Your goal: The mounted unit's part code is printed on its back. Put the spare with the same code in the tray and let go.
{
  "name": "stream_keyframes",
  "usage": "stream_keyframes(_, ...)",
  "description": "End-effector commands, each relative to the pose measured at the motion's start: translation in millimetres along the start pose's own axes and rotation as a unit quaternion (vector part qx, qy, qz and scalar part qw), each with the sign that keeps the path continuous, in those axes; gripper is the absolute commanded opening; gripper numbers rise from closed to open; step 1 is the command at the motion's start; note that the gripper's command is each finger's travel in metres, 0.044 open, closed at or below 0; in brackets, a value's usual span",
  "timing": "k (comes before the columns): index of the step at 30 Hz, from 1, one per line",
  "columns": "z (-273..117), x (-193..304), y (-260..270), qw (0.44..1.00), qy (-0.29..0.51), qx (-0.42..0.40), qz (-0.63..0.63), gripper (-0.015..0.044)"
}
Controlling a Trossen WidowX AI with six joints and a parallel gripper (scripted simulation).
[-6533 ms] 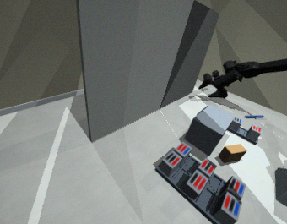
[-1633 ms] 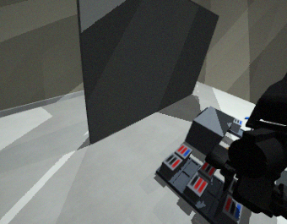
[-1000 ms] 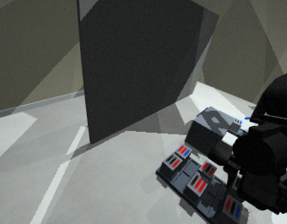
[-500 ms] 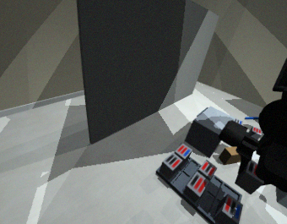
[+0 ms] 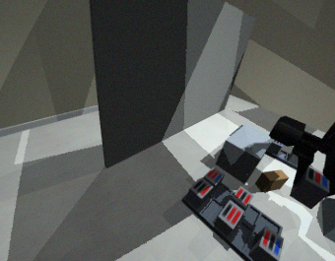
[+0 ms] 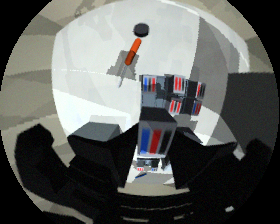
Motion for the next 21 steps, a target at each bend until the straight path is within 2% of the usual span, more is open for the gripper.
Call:
stream_keyframes(1,-5,3,-4,1.0,-0.004,-0.004,0.005,0.0)
stream_keyframes(21,-20,82,-94,0.998,-0.057,-0.01,0.018,0.0)
Point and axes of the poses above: the point midway between the two fingers, 35 mm back from their tips, its own z axis out along the fingers, its own y axis across the jaws, x = y × z, the point moved 10 cm from there along -z, back along the fingers
